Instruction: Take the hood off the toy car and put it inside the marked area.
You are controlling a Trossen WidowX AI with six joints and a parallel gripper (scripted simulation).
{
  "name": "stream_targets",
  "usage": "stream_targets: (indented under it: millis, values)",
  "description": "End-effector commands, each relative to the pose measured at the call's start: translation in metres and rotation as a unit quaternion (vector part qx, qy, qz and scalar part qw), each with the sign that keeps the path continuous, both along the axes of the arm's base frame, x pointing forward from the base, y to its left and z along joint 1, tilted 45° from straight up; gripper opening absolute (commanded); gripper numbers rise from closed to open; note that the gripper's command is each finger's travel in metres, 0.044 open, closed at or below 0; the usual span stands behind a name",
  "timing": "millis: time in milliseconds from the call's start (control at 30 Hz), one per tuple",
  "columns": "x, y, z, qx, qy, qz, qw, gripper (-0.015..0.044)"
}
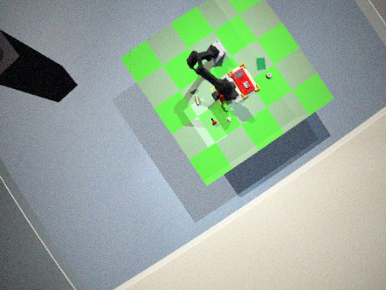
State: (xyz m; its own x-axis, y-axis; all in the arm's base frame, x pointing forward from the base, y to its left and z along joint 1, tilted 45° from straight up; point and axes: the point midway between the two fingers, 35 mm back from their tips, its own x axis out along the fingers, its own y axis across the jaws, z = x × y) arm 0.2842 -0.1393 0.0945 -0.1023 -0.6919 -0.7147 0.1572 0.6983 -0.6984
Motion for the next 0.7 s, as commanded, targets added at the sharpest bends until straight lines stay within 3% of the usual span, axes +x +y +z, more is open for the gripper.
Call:
stream_targets:
  millis: [0,667]
  values:
    - [-0.0001,-0.0014,-0.001,-0.002,0.001,0.001,1.0,0.0]
    - [-0.0011,-0.0083,-0.0079,-0.002,0.001,0.001,1.0,0.0]
